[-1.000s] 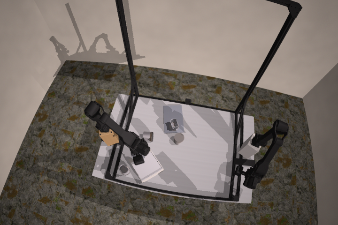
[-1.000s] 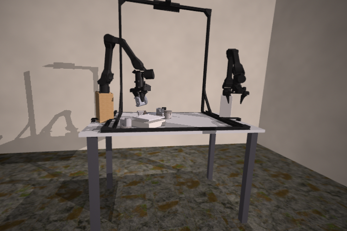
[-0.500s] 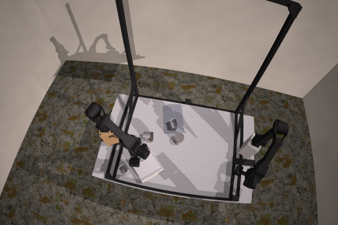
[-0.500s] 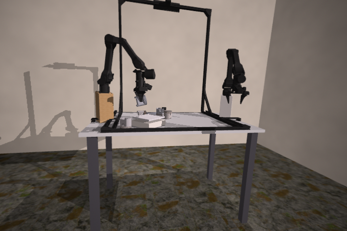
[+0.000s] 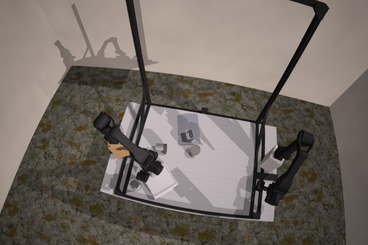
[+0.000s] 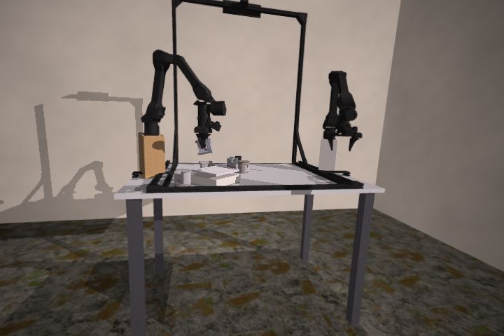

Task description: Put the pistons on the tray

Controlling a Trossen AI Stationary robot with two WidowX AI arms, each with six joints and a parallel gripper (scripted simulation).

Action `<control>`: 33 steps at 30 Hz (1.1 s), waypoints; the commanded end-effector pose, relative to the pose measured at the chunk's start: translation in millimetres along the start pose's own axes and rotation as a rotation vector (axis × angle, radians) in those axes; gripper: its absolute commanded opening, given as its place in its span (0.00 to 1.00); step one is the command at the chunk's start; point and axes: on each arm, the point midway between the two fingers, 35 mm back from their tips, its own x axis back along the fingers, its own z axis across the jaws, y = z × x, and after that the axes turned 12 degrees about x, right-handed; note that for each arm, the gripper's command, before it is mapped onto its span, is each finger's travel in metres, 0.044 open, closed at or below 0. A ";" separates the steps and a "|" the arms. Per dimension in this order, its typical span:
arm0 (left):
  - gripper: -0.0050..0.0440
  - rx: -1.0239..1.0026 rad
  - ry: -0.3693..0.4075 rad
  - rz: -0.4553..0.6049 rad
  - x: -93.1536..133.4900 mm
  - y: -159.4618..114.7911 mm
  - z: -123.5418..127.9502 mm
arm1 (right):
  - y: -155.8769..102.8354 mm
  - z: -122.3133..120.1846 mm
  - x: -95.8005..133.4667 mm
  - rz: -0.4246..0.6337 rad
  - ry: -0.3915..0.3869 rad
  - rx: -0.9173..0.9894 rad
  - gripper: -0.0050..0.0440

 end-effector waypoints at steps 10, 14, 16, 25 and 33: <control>1.00 0.000 -0.001 0.000 0.1 0.1 -0.2 | 6.6 7.7 2.3 -0.007 0.030 -0.187 0.43; 1.00 0.000 -0.001 0.000 0.1 0.1 -0.2 | 12.9 26.7 3.0 -0.009 0.030 -0.080 0.43; 1.00 0.000 -0.001 0.000 0.1 0.1 -0.2 | 16.1 36.1 3.3 -0.010 0.030 -0.027 0.43; 1.00 0.000 -0.001 0.000 0.1 0.1 -0.2 | 27.1 69.3 4.4 -0.014 0.030 0.160 0.43; 1.00 0.000 -0.001 0.000 0.1 0.1 -0.2 | 39.7 107.3 5.7 -0.018 0.030 0.373 0.43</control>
